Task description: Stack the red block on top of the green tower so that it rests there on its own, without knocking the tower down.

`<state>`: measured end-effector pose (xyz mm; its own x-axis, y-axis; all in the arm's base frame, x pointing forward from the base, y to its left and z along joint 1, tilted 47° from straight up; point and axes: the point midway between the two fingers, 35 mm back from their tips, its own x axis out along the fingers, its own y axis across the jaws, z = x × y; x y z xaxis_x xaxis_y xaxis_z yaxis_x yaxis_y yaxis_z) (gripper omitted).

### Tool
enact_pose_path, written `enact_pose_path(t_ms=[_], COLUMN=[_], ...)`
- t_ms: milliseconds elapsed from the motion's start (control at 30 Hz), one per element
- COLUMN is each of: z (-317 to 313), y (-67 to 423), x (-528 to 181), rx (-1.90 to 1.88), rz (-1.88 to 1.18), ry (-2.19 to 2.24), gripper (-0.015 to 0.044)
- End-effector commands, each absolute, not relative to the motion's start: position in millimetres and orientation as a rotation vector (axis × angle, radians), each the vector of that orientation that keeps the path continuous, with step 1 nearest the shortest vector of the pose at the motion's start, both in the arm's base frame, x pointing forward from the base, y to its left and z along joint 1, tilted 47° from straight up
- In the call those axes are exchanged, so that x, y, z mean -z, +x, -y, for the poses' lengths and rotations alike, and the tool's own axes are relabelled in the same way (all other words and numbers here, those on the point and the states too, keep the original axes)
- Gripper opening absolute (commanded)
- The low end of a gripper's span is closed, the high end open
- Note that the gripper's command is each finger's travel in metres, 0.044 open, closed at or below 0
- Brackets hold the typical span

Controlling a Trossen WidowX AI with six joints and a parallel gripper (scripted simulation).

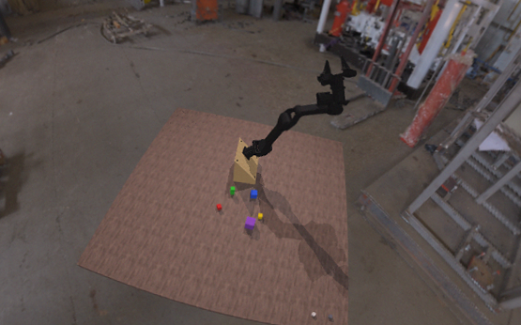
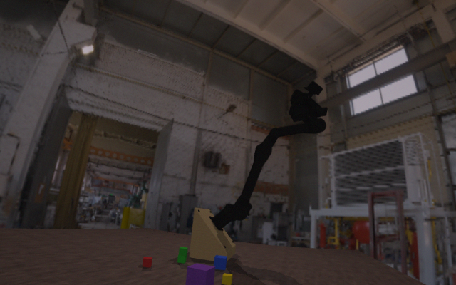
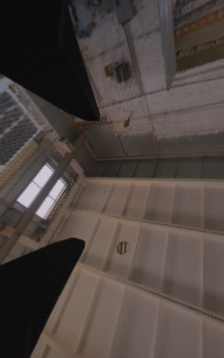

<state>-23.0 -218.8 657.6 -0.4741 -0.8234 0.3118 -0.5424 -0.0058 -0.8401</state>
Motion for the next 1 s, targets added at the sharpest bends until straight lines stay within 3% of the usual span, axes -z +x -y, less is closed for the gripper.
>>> enact_pose_path(t_ms=[0, 167, 533, 967], z=[218, 185, 35, -119], y=[-24, -51, -108, -90], x=[-658, -676, -721, -727], rx=[1.476, 1.624, 2.171, 2.715], rz=[-2.001, -2.027, -2.126, -2.180], ry=[-1.427, -1.389, -1.277, -1.137], gripper=[0.0426, 0.0440, 0.0440, 0.0440])
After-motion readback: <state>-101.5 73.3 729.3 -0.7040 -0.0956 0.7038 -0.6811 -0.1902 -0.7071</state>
